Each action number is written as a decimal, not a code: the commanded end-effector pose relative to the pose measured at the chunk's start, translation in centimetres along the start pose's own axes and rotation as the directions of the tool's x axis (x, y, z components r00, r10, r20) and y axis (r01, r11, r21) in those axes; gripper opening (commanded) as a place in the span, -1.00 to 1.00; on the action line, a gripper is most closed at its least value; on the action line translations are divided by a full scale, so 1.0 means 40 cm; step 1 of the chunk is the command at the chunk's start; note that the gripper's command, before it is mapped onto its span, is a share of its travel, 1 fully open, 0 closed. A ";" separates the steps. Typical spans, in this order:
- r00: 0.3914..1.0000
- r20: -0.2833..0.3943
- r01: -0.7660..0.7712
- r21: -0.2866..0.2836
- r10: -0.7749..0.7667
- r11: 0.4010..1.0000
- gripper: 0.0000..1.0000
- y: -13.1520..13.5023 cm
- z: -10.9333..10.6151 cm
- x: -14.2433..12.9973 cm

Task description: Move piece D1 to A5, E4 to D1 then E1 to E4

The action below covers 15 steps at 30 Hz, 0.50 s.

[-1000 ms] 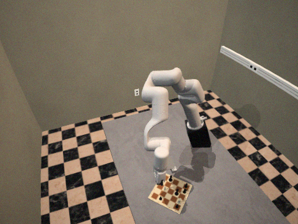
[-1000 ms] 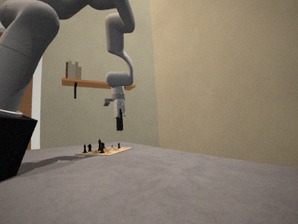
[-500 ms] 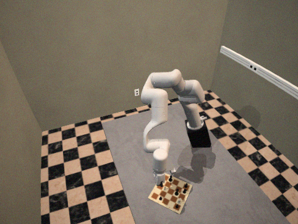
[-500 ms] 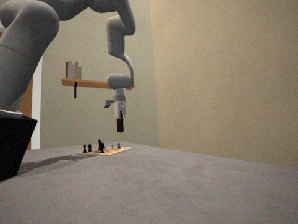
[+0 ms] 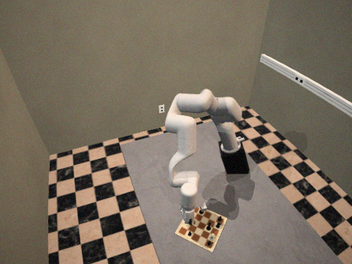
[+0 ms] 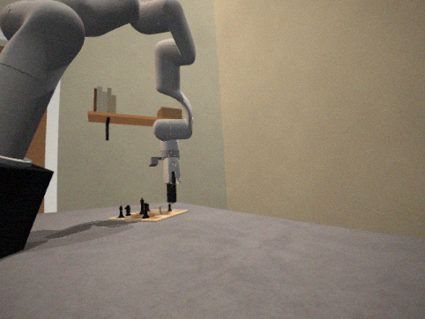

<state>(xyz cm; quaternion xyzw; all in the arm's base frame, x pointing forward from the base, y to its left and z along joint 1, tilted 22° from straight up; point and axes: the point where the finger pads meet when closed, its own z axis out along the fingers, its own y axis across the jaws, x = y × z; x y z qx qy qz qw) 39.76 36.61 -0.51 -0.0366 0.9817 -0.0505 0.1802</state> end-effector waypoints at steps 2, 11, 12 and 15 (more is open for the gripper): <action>1.000 0.005 -0.001 -0.006 0.001 1.000 -1.00 0.011 0.053 -0.008; 1.000 0.005 -0.001 -0.006 0.001 1.000 -1.00 0.011 0.077 -0.008; 1.000 0.005 -0.001 -0.006 0.001 1.000 -1.00 0.011 0.077 -0.008; 1.000 0.005 -0.001 -0.006 0.001 1.000 -1.00 0.011 0.077 -0.008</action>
